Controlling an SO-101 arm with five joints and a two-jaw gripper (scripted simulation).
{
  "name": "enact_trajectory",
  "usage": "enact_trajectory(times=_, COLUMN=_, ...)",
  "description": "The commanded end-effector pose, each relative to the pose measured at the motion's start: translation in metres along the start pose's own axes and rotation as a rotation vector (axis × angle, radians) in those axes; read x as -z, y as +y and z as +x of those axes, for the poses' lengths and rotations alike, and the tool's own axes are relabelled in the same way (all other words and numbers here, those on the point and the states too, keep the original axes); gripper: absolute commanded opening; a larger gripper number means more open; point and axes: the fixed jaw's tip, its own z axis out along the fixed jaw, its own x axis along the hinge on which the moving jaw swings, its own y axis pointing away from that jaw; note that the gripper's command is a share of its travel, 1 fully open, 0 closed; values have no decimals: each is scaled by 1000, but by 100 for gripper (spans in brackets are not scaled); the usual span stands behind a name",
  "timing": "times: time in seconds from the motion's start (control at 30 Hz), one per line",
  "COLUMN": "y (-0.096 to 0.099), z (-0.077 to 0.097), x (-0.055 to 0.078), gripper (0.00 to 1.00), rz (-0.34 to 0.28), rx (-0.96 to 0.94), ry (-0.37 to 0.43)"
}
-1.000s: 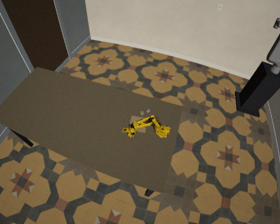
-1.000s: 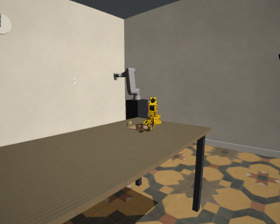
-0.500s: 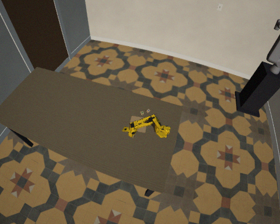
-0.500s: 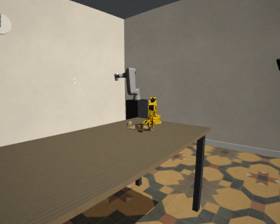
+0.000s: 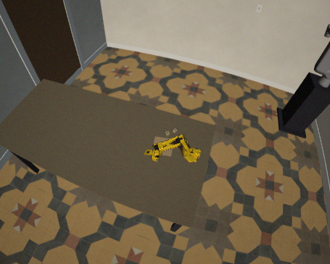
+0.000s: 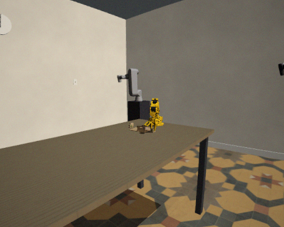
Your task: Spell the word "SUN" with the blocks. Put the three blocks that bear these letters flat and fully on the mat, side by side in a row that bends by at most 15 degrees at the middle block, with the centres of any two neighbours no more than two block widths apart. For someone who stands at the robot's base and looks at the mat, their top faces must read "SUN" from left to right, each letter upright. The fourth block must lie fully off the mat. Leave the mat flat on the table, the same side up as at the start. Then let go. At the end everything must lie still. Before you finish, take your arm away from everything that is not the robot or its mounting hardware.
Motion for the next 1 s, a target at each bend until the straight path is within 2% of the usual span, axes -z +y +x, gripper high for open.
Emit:
enact_trajectory(times=0.0, y=6, z=-9, x=17, gripper=13, rz=-60, rx=0, ry=-69)
enact_trajectory(times=0.33, y=6, z=-9, x=17, gripper=1, rz=-60, rx=0, ry=-69)
enact_trajectory(times=0.63, y=6, z=-9, x=18, gripper=0, rz=-60, rx=0, ry=-69)
enact_trajectory(times=0.8, y=6, z=-9, x=25, gripper=0, rz=-60, rx=0, ry=-69)
enact_trajectory(times=0.97, y=7, z=-9, x=39, gripper=0, rz=-60, rx=0, ry=-69)
